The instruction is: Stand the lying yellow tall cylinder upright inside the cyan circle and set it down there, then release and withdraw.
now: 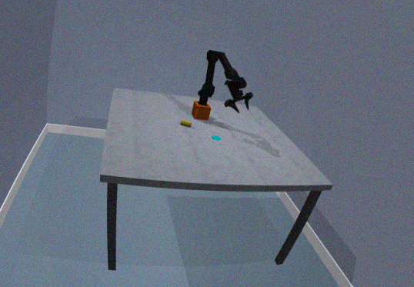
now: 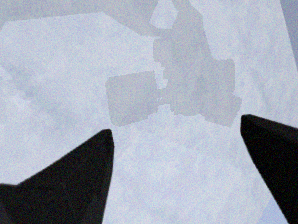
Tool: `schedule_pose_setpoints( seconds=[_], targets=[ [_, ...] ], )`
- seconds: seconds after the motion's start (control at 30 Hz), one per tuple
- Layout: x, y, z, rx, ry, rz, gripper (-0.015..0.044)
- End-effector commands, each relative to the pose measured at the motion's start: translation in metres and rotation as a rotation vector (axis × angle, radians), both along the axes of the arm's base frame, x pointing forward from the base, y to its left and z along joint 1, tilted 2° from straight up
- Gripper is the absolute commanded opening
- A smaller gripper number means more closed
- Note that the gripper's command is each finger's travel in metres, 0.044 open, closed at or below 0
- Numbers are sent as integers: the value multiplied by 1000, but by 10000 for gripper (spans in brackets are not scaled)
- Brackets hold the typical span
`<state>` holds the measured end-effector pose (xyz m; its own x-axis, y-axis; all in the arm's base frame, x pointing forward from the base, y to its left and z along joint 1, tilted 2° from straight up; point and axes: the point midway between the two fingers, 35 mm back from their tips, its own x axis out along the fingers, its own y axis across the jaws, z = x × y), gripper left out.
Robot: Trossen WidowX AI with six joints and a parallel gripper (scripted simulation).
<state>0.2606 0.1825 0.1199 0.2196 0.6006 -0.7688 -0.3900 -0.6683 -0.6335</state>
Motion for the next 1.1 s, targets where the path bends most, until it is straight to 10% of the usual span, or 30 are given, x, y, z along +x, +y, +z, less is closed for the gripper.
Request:
schedule_pose_setpoints(
  seconds=[0.0, 0.73, 1.07],
  targets=[
    [17, -46, -11, -64, 79, -210, 309],
    [-24, -264, -50, -294, 542, -1193, 309],
    [-53, -297, -54, -327, 652, -1379, 309]
  ],
)
